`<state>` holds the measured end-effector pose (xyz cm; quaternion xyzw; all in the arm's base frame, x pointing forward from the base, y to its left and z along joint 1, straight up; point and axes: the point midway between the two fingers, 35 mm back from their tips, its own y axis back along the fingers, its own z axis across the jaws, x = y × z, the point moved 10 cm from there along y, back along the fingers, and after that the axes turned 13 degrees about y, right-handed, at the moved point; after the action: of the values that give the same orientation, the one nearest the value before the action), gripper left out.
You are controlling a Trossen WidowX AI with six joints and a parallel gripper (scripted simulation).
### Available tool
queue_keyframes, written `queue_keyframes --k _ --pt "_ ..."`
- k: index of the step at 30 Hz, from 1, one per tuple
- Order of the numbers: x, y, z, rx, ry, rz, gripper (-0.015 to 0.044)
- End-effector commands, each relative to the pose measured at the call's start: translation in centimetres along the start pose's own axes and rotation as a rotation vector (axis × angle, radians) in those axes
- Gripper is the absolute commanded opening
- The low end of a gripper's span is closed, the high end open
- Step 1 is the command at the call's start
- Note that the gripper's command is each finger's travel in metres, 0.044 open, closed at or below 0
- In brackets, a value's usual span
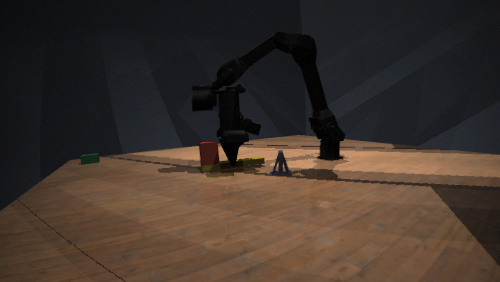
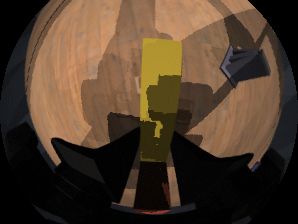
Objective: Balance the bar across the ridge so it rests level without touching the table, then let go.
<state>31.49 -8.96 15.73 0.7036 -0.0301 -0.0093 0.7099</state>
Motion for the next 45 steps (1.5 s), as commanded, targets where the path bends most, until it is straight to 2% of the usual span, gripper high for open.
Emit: queue_keyframes --k 1,35,45 --pt "0.3 1.1 0.1 -0.003 0.001 0.014 0.0000" --pt "0.0 9.9 -0.1 -0.001 0.008 0.014 0.0000" --pt "-1.2 10.3 -2.7 0.003 -0.061 0.011 0.0000"
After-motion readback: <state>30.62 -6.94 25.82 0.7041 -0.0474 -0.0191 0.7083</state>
